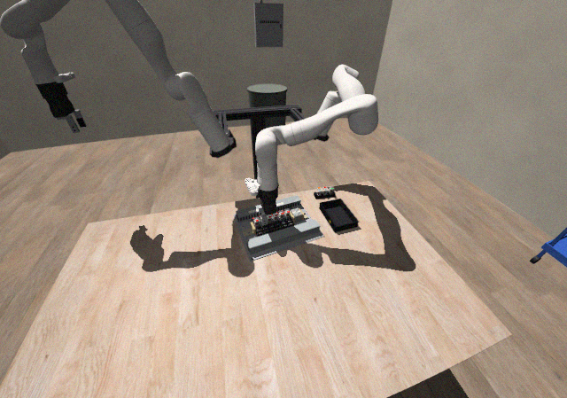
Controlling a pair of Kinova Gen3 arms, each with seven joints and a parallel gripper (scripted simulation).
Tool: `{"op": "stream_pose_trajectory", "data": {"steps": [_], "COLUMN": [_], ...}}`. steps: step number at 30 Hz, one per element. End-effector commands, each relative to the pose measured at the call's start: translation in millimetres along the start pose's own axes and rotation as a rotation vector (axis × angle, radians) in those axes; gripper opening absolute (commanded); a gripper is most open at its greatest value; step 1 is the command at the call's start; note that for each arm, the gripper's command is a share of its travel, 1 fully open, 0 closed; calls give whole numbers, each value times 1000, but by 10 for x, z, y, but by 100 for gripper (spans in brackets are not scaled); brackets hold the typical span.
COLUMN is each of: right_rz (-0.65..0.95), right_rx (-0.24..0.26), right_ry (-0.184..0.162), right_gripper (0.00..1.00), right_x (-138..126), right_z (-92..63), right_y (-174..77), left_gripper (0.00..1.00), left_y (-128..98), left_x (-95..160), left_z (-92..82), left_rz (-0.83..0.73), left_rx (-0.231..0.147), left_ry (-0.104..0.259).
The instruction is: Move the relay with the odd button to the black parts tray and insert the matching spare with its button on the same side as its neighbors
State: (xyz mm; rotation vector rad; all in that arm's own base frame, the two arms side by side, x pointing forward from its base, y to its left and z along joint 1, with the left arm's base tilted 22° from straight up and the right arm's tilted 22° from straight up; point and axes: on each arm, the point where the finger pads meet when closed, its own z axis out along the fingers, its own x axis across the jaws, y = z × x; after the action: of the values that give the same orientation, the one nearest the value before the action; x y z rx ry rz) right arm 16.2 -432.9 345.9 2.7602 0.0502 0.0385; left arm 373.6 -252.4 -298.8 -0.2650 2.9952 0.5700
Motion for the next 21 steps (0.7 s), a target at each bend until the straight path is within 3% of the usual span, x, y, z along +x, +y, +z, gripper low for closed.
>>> {"op": "stream_pose_trajectory", "data": {"steps": [1,21], "right_rz": [0,0], "right_rx": [-1,-1], "right_ry": [0,0], "right_gripper": [100,100], "right_x": [-1,-1], "right_z": [-5,-5], "right_y": [3,3], "left_gripper": [0,0], "left_y": [-6,-6], "left_x": [-7,-12], "left_z": [-11,-12], "left_rz": [0,0], "left_rx": [1,1], "left_ry": [2,23]}}
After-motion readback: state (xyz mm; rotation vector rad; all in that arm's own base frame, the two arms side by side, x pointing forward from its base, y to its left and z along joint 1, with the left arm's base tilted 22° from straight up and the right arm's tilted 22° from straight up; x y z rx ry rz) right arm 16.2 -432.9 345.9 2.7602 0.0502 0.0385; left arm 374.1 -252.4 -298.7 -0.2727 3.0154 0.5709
